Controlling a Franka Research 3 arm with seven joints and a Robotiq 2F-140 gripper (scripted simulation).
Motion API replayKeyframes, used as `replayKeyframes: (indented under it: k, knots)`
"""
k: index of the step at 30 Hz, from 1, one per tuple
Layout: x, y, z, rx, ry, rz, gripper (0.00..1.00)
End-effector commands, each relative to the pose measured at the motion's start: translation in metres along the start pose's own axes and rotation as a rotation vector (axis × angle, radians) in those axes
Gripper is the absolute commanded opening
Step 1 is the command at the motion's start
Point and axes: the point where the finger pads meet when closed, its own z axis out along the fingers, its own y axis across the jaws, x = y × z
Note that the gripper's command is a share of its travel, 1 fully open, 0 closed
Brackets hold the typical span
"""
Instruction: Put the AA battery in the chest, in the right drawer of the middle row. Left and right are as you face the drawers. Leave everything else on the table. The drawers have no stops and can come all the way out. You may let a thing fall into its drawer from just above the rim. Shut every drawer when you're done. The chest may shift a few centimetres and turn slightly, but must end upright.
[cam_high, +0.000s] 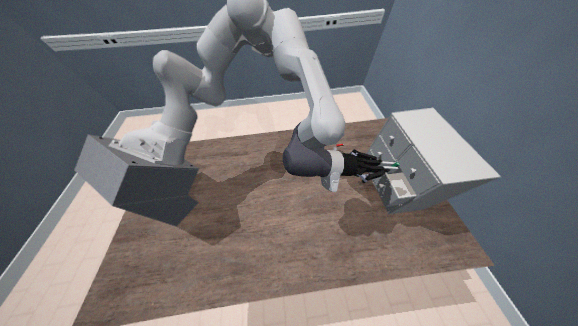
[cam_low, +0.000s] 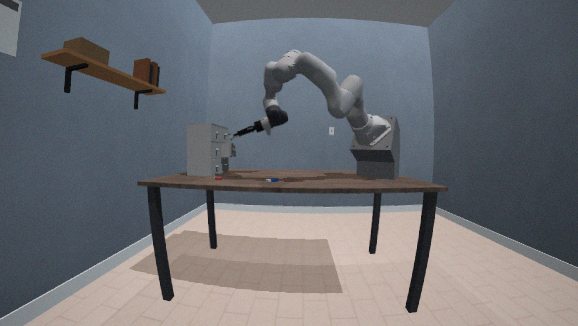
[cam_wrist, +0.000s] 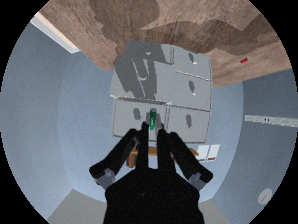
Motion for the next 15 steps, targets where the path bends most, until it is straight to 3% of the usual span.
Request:
replayKeyframes:
  k: [1, 15]
  knots:
    - [0.001, -0.005, 0.008, 0.015, 0.008, 0.024, 0.15]
    - [-0.006, -0.006, 0.026, 0.015, 0.008, 0.024, 0.15]
